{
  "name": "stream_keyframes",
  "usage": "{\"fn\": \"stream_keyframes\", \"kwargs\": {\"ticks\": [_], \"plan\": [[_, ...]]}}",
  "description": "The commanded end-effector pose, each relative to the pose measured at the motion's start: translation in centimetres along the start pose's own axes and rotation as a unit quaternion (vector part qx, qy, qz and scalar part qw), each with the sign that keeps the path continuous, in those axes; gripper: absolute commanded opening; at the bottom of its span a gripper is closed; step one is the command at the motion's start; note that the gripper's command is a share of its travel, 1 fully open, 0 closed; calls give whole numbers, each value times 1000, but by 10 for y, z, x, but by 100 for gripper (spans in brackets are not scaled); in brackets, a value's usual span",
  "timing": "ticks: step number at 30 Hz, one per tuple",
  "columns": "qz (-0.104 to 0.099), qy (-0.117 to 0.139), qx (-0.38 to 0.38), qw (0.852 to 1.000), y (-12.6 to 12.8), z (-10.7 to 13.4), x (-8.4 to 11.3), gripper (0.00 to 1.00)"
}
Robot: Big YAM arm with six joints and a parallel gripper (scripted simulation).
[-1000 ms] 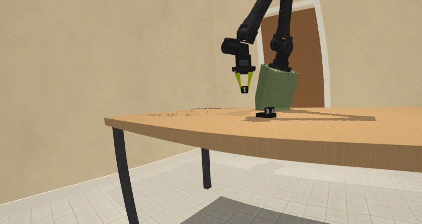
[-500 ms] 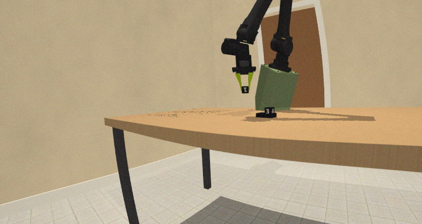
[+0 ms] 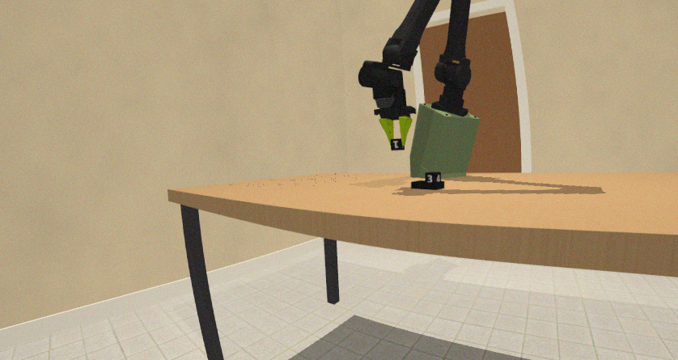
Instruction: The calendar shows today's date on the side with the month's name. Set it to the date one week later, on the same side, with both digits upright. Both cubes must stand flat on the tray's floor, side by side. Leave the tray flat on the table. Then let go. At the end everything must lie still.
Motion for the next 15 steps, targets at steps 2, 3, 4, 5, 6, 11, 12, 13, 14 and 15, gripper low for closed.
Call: {"fn": "stream_keyframes", "kwargs": {"ticks": [2,3,4,5,6,11,12,13,14,15], "plan": [[12,-8,-101,995,8,-11,8,25],[11,-8,-126,992,10,-12,8,25],[11,-8,-135,991,10,-12,8,25],[11,-8,-135,991,10,-12,8,25],[11,-8,-135,991,10,-12,8,25],[11,-9,-241,970,17,-17,9,25],[11,-10,-260,966,18,-18,9,25],[11,-11,-276,961,19,-19,9,25],[11,-11,-278,961,19,-19,10,25],[10,-11,-306,952,21,-20,10,25]]}}
Point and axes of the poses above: the point where the finger pads meet when closed, its own x axis back along the fingers, its own y axis across the jaws, z = x × y, the point moved 9 cm from there along x, back along the fingers, and after that the axes turned 13 degrees about x, right-handed, at the moved point
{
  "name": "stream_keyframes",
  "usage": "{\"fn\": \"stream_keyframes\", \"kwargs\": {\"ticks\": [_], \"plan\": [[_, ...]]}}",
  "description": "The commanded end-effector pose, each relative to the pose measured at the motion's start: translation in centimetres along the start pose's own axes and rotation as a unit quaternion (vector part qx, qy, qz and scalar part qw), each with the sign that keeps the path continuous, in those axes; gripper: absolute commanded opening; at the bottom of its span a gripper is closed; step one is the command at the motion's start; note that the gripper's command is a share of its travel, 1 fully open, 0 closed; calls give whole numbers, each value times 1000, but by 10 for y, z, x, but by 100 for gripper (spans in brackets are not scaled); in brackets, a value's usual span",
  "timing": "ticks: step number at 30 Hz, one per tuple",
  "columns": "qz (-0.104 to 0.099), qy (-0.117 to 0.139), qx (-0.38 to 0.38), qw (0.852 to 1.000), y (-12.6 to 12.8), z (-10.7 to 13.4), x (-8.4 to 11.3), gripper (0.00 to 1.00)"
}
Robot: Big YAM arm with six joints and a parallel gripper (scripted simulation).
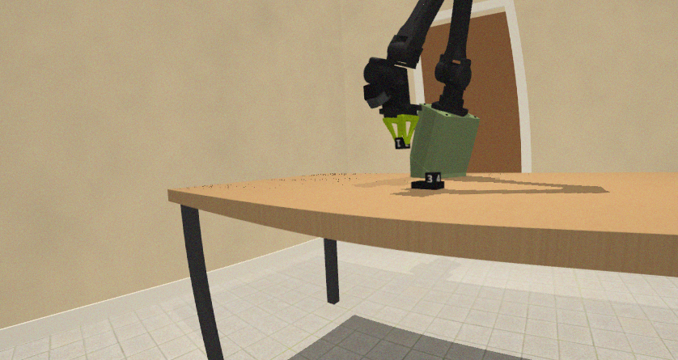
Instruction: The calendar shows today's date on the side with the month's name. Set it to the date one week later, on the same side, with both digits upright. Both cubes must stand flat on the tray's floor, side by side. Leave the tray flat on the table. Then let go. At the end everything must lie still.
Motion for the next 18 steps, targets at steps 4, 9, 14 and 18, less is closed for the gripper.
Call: {"fn": "stream_keyframes", "kwargs": {"ticks": [4,9,14,18], "plan": [[7,-12,-144,989,15,-5,8,25],[6,-15,-204,979,20,-8,9,25],[5,-13,-280,960,26,-6,9,25],[4,-13,-352,936,32,-6,10,25]]}}
Point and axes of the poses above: the point where the finger pads meet when closed, its own x axis back along the fingers, its own y axis across the jaws, z = x × y, the point moved 9 cm from there along x, back along the fingers, and after that the axes turned 13 degrees about x, right-handed, at the moved point
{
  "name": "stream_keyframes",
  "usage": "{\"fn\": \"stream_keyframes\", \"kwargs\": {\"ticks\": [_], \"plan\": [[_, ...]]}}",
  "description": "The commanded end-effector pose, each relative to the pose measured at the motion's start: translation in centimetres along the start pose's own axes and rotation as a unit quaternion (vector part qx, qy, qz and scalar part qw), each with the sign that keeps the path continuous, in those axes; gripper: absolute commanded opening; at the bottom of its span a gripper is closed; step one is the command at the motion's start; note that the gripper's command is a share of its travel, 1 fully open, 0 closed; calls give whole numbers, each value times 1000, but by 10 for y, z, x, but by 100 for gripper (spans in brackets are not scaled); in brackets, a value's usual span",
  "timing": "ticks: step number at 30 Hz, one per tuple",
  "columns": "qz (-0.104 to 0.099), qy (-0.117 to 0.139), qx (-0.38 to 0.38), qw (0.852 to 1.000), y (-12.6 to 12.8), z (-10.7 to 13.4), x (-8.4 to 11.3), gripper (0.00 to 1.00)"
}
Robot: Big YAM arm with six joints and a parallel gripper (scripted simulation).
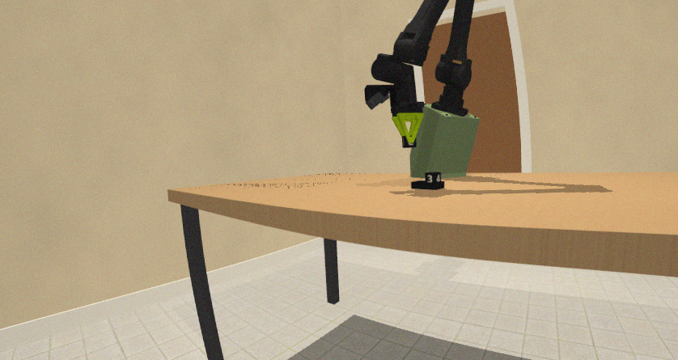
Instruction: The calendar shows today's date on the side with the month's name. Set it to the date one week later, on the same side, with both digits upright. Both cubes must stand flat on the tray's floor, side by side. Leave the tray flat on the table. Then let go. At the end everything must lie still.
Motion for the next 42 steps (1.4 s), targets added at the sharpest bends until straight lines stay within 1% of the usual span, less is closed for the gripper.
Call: {"fn": "stream_keyframes", "kwargs": {"ticks": [1,3,4,7,9,10,11,14,15,17,18,22,24,27,30,42], "plan": [[0,-14,-95,995,12,3,7,25],[1,-13,-113,994,13,4,7,25],[-3,-17,-142,990,16,4,8,25],[-3,-17,-145,989,16,4,8,25],[-1,-13,-209,978,19,8,8,25],[-1,-13,-212,977,19,8,8,25],[-4,-15,-241,970,22,9,9,25],[-3,-13,-288,958,25,11,9,25],[-3,-13,-294,956,25,12,9,25],[-5,-14,-334,943,29,12,10,25],[-5,-14,-338,941,29,12,10,25],[-6,-12,-400,916,32,16,10,25],[-6,-12,-400,916,32,16,10,25],[-7,-13,-424,905,35,16,11,25],[-7,-12,-435,900,36,17,11,25],[-8,-12,-437,900,36,17,11,25]]}}
Point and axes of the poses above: the point where the finger pads meet when closed, its own x axis back along the fingers, its own y axis across the jaws, z = x × y, the point moved 9 cm from there along x, back along the fingers, and after that the axes turned 13 degrees about x, right-handed, at the moved point
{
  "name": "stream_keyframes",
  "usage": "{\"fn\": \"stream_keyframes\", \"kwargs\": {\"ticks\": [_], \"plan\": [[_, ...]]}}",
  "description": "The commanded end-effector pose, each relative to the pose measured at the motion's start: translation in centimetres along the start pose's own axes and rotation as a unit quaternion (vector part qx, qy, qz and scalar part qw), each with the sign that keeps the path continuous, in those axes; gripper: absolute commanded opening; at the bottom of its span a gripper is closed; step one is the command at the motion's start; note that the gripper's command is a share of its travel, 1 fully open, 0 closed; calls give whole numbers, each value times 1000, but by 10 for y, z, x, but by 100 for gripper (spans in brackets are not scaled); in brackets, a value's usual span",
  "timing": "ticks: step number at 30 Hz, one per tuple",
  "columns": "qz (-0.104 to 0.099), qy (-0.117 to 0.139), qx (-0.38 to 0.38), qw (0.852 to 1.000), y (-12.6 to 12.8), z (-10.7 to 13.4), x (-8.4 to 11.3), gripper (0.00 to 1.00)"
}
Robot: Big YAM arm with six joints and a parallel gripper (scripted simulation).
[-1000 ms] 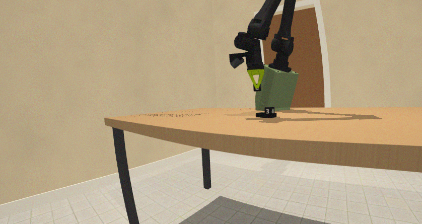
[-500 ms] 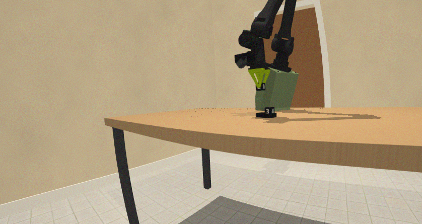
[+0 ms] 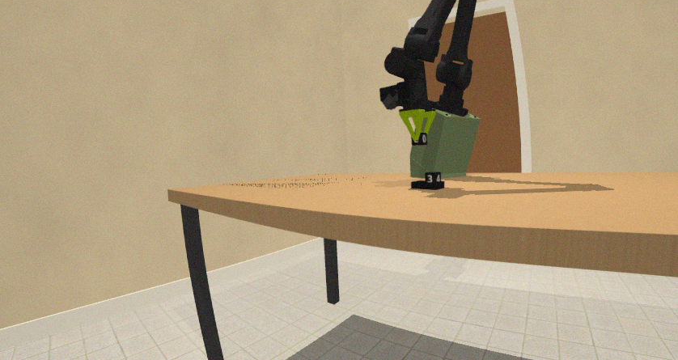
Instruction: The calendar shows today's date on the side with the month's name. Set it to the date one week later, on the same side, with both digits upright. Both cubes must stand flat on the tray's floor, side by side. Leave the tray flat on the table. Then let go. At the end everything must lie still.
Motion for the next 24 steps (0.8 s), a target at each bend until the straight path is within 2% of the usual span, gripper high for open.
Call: {"fn": "stream_keyframes", "kwargs": {"ticks": [1,7,9,17,24], "plan": [[-9,-2,3,1000,3,6,6,25],[-16,-3,6,1000,5,6,5,25],[-4,-2,1,1000,2,4,-5,25],[-4,-2,1,1000,3,4,-18,25],[-5,-2,1,1000,4,5,-42,25]]}}
Point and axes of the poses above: the point where the finger pads meet when closed, its own x axis back along the fingers, its own y axis across the jaws, z = x × y, the point moved 9 cm from there along x, back along the fingers, and after that the axes turned 13 degrees about x, right-handed, at the moved point
